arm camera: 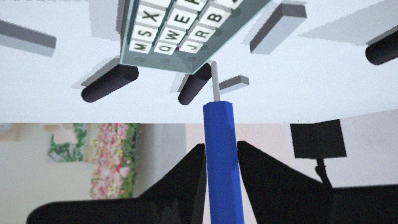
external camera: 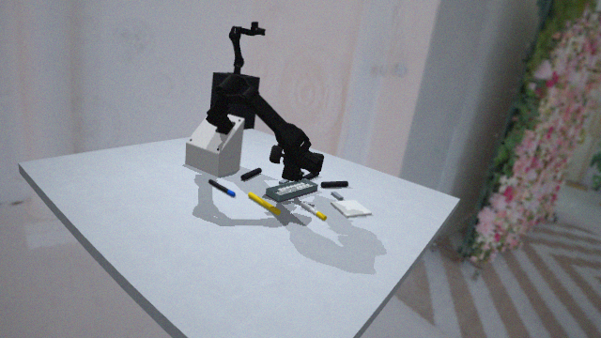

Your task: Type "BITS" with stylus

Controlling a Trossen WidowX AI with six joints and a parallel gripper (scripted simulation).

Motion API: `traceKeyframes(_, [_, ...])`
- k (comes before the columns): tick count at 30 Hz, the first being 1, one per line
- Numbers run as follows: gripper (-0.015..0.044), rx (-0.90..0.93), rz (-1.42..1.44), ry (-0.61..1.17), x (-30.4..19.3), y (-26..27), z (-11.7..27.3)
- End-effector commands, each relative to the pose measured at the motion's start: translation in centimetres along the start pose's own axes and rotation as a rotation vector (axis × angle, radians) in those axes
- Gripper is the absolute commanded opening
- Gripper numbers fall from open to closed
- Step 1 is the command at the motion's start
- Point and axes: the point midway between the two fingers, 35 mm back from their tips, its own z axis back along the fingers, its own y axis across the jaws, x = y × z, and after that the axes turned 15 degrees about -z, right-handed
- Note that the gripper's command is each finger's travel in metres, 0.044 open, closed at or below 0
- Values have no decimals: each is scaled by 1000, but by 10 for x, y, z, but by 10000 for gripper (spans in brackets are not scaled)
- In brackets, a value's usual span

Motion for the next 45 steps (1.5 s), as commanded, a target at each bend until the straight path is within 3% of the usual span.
traceKeyframes(1, [65, 2, 2, -1, 0, 0, 0])
traceKeyframes(3, [51, 2, 2, -1, 0, 0, 0])
traceKeyframes(5, [0, 2, 2, -1, 2, 0, 4])
traceKeyframes(19, [0, -9, -13, 1, 59, -25, 91])
traceKeyframes(45, [0, -10, -13, 1, 76, -22, 81])
